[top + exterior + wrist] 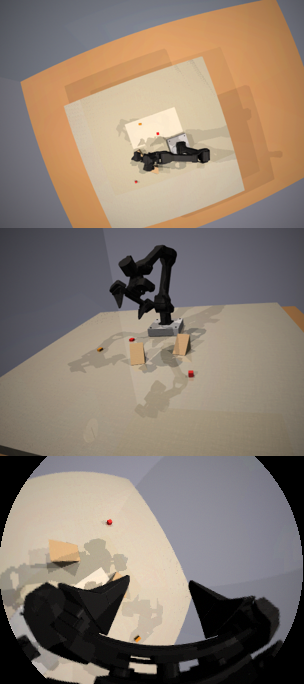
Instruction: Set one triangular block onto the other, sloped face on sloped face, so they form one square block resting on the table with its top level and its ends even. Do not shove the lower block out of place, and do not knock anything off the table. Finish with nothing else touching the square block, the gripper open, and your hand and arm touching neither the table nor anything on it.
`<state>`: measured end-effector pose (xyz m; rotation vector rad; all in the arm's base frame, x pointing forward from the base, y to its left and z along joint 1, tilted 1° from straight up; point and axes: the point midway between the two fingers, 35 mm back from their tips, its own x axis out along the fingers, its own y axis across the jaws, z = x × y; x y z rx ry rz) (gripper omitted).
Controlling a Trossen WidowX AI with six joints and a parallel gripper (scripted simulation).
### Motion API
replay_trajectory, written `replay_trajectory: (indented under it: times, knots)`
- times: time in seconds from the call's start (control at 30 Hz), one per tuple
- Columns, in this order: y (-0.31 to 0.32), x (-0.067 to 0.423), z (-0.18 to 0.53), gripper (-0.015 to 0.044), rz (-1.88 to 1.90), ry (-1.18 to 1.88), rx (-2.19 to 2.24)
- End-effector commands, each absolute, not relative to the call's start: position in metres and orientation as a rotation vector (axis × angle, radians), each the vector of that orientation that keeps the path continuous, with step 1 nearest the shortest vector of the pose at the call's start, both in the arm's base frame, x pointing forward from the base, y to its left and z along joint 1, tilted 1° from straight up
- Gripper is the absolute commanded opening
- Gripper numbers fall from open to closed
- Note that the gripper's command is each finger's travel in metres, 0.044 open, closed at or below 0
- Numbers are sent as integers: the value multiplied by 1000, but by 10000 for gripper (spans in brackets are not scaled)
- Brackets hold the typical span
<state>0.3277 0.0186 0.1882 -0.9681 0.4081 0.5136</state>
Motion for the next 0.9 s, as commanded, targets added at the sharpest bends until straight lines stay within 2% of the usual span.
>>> replay_trajectory:
  times: [0.0, 0.3, 0.87]
  knots:
    - [19, 346, 151, 440, 537, 876, -654]
    - [21, 343, 111, 440, 387, 1496, -373]
    - [21, 344, 107, 440, 382, 1508, -370]
